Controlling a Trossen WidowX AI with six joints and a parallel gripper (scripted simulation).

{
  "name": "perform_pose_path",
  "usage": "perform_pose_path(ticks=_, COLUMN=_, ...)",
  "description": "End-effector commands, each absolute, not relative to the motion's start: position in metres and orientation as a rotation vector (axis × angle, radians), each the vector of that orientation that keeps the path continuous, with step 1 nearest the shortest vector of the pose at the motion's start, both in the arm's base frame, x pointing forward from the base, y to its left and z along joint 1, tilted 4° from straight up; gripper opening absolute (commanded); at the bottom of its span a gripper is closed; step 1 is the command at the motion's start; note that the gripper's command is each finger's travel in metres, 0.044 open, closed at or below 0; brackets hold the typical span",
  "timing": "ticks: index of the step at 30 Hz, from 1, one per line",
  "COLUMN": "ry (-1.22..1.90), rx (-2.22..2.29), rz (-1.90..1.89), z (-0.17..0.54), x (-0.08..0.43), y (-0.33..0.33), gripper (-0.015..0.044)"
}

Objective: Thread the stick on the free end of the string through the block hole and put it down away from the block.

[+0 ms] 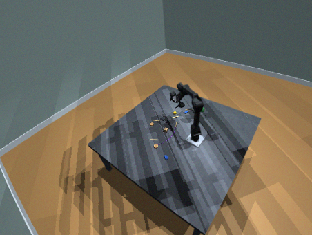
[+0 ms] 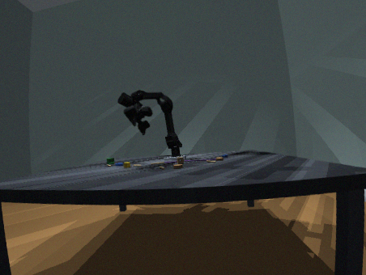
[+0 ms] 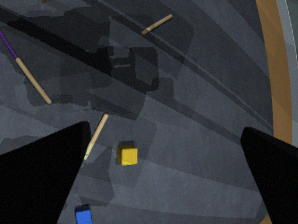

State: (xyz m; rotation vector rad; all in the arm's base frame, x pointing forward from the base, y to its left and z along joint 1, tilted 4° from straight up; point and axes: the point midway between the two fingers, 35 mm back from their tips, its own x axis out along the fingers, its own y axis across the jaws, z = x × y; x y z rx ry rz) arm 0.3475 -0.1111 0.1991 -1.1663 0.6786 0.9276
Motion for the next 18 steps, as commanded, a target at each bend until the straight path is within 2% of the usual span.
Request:
perform_pose_path(ticks=1, ry=0.794, rx=-1.152, rz=1.085, z=0.158, x=0.35, y=-0.054, gripper=0.044)
perform_pose_path(ticks=12, ry=1.088, rx=-1.369, rz=1.38, z=0.077, x=0.305, y=0.071, gripper=0.044)
perform_pose_path(ticks=18, ry=1.121, rx=-1.419, rz=1.403, z=0.069, x=0.296, y=0.083, gripper=0.044)
